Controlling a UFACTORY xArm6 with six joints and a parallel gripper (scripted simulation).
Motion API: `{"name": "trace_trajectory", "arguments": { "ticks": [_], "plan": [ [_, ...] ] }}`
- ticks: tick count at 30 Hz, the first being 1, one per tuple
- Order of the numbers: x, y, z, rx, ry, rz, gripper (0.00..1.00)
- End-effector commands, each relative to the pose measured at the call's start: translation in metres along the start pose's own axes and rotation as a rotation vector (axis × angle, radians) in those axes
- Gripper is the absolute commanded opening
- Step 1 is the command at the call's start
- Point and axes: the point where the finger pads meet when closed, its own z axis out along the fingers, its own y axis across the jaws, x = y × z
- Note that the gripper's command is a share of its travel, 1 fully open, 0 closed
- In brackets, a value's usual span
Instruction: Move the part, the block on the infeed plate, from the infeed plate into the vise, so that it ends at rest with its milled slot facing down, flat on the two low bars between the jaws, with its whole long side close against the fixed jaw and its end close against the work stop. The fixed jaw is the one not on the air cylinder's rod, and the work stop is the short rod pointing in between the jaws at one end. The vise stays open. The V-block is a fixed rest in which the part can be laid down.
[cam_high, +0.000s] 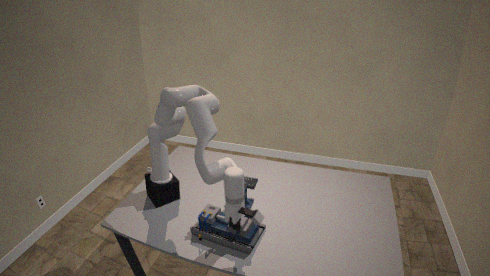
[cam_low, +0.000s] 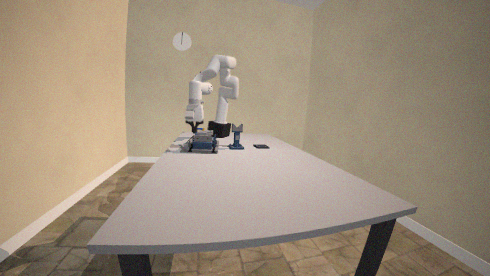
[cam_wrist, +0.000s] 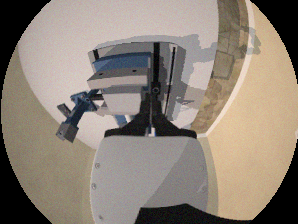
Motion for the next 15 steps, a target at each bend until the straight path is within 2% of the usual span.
{"name": "trace_trajectory", "arguments": {
  "ticks": [1, 15],
  "plan": [
    [0.0017, -0.0008, -0.0019, -0.002, 0.005, 0.0, 0.0],
    [0.0017, -0.0045, -0.0019, -0.002, 0.005, 0.0, 0.0]
  ]
}}
